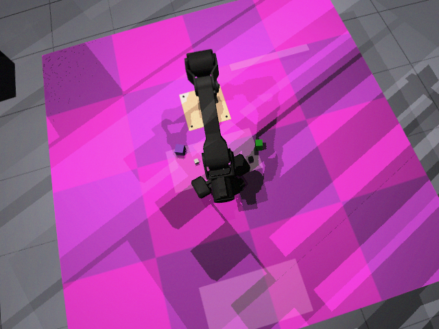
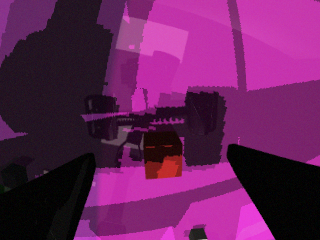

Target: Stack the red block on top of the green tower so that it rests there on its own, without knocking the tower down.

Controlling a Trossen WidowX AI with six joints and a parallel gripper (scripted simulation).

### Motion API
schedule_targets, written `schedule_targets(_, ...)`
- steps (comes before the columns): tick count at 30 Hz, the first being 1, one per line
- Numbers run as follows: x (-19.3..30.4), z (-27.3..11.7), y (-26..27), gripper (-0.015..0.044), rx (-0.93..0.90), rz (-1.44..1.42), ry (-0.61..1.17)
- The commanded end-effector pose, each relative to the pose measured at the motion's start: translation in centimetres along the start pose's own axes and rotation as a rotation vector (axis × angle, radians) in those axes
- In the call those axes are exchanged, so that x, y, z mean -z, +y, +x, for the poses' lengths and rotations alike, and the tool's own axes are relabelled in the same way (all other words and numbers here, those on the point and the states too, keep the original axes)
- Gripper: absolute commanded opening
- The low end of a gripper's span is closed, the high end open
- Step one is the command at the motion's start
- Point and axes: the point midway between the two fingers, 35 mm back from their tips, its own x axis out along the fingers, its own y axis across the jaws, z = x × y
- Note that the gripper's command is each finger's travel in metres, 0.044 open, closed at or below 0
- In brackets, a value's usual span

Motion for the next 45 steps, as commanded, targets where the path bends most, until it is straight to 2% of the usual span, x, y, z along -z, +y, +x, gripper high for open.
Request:
schedule_targets(1,0.27,1.19,0.04,0.0440,-0.003,-0.006,0.016)
schedule_targets(23,0.28,1.13,0.04,0.0440,-0.003,-0.006,0.016)
schedule_targets(37,0.28,1.13,0.04,0.0072,-0.003,-0.006,0.016)
schedule_targets(44,0.28,1.13,0.04,0.0026,-0.003,-0.006,0.016)
schedule_targets(45,0.27,1.03,0.04,0.0000,-0.003,-0.006,0.016)
